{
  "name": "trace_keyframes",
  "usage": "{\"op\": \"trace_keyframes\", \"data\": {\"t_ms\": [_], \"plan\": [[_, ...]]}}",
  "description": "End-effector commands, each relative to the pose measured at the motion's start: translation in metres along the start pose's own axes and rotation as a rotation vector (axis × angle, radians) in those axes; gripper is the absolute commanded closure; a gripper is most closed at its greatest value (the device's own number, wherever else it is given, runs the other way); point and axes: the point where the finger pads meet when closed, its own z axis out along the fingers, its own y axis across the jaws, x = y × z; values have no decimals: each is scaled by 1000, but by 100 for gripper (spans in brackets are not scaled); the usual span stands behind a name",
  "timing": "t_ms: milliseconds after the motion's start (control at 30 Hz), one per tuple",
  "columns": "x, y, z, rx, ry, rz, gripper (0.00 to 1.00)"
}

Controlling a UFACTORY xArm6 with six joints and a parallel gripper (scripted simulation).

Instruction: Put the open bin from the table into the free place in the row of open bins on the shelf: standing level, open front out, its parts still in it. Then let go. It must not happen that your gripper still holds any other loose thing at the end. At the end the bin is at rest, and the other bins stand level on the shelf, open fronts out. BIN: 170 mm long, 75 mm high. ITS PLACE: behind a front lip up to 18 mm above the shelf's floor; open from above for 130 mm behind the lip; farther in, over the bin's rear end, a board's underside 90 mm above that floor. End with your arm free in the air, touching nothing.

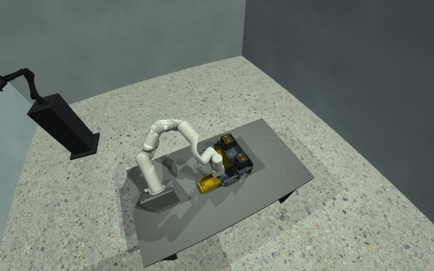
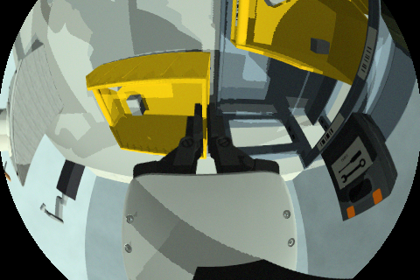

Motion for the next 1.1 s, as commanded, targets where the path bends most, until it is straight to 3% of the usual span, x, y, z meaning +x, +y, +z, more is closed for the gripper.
{"op": "trace_keyframes", "data": {"t_ms": [0,1067], "plan": [[0,8,-2,-4,-2,-2,100],[0,26,-2,-4,-2,-2,100]]}}
